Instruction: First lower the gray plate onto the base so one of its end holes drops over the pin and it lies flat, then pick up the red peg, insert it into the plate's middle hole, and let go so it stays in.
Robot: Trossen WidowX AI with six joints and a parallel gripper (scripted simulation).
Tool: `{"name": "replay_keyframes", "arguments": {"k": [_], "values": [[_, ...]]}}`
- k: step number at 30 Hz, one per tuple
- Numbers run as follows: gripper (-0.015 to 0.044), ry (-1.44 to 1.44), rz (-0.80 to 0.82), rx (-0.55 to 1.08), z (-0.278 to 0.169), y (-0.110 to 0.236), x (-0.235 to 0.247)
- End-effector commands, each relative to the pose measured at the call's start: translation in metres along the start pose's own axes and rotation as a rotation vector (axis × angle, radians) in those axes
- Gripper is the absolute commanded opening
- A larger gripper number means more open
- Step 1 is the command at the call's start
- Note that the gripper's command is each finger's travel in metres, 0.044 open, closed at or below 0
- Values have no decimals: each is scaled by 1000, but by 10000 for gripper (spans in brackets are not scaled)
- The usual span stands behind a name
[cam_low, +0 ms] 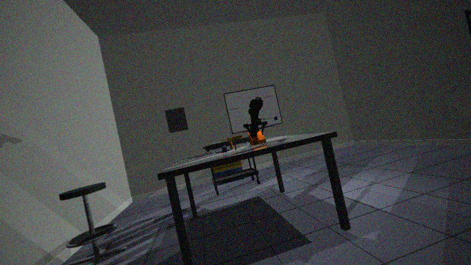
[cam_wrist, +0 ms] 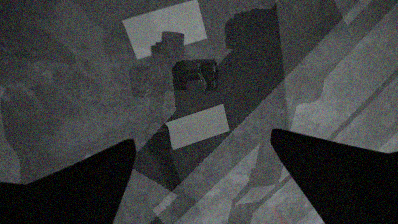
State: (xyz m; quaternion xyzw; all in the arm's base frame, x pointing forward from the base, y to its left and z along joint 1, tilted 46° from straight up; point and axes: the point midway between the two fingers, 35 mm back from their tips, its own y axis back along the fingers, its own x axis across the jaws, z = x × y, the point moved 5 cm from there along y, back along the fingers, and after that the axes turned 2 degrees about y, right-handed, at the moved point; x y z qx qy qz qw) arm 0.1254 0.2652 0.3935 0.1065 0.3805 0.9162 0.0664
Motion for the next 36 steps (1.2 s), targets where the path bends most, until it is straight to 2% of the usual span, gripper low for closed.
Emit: {"name": "replay_keyframes", "arguments": {"k": [1,10,19,24,26,33,36], "values": [[440,10,-14,71,-12,-24,-38],[440,52,-27,171,-79,-47,-173],[440,64,64,141,-211,-40,-278],[440,67,77,35,-297,-24,-305],[440,69,71,1,-319,-20,-308],[440,69,70,-4,-321,-19,-308],[440,70,69,-4,-320,-40,-307]]}}
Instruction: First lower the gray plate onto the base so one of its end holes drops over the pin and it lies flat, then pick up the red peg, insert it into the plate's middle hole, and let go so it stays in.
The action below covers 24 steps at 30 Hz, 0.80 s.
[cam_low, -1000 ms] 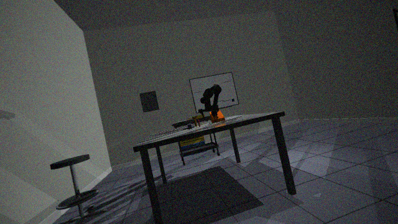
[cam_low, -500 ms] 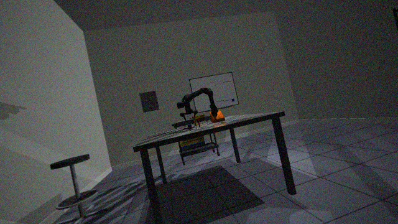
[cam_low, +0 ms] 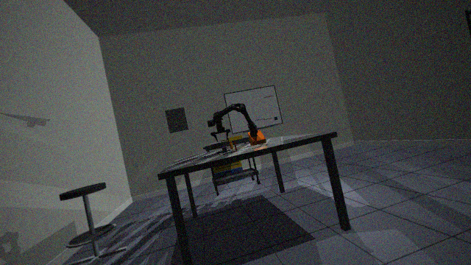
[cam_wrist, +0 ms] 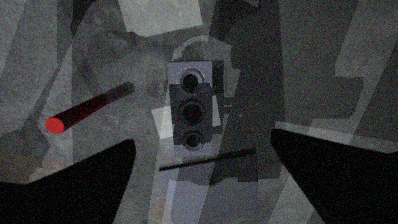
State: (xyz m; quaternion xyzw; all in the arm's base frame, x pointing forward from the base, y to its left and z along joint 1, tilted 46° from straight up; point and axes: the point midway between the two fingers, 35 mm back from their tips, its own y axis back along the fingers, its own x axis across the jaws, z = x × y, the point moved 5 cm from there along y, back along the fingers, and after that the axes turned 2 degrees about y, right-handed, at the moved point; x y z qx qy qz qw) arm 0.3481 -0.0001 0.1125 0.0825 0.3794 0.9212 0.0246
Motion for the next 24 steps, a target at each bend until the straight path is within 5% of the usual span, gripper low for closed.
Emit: {"name": "replay_keyframes", "arguments": {"k": [1,24], "values": [[440,-7,10,-5,0,-24,3],[440,-7,10,-6,1,-62,3]]}}
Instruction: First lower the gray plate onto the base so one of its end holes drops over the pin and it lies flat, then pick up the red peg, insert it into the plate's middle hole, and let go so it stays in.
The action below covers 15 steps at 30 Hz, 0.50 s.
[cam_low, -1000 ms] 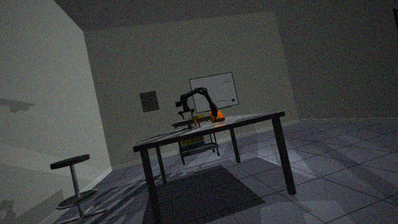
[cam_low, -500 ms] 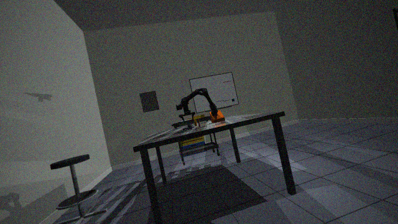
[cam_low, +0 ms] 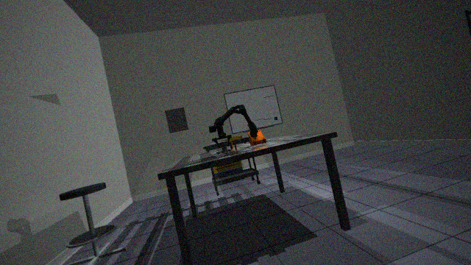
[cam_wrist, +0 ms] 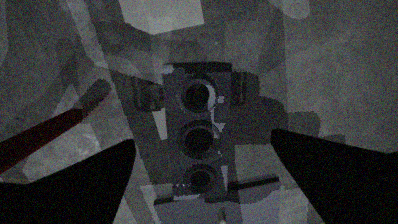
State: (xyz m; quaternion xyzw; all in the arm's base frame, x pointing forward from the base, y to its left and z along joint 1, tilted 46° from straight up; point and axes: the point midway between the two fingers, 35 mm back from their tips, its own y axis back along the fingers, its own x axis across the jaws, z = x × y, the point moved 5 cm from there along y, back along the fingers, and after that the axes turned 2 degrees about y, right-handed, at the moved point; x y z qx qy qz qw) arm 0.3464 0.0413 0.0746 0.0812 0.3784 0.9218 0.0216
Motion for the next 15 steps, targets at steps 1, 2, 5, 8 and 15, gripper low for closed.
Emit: {"name": "replay_keyframes", "arguments": {"k": [1,2,5,8,15], "values": [[440,-12,5,-4,-1,-7,2],[440,-12,5,-4,-1,-9,2],[440,-12,5,-4,-1,-14,2],[440,-12,5,-4,-1,-18,2],[440,-12,5,-5,-1,-30,2]]}}
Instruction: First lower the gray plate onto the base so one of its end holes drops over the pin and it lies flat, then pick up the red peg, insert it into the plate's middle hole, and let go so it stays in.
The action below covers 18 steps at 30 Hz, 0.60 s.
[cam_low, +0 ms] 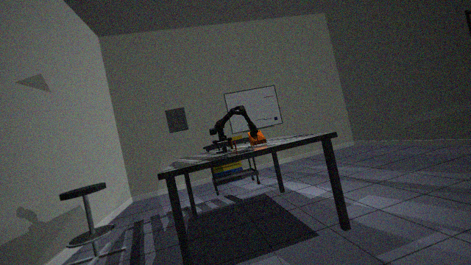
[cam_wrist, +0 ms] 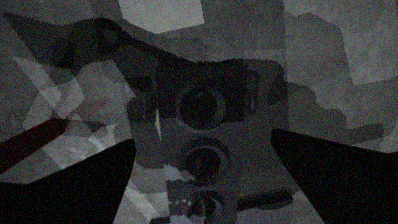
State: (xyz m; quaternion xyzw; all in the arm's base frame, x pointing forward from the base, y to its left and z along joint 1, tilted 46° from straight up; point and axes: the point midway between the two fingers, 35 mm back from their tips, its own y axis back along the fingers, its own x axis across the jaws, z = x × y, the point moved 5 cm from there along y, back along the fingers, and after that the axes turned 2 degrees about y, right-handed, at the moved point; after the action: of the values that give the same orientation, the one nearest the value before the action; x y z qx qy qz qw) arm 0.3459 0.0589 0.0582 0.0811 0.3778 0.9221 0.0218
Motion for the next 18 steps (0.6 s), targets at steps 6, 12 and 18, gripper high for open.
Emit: {"name": "replay_keyframes", "arguments": {"k": [6,12,18], "values": [[440,-12,6,-5,-1,-15,3],[414,-12,6,-6,-1,-20,4],[256,-12,6,-6,-1,-20,4]]}}
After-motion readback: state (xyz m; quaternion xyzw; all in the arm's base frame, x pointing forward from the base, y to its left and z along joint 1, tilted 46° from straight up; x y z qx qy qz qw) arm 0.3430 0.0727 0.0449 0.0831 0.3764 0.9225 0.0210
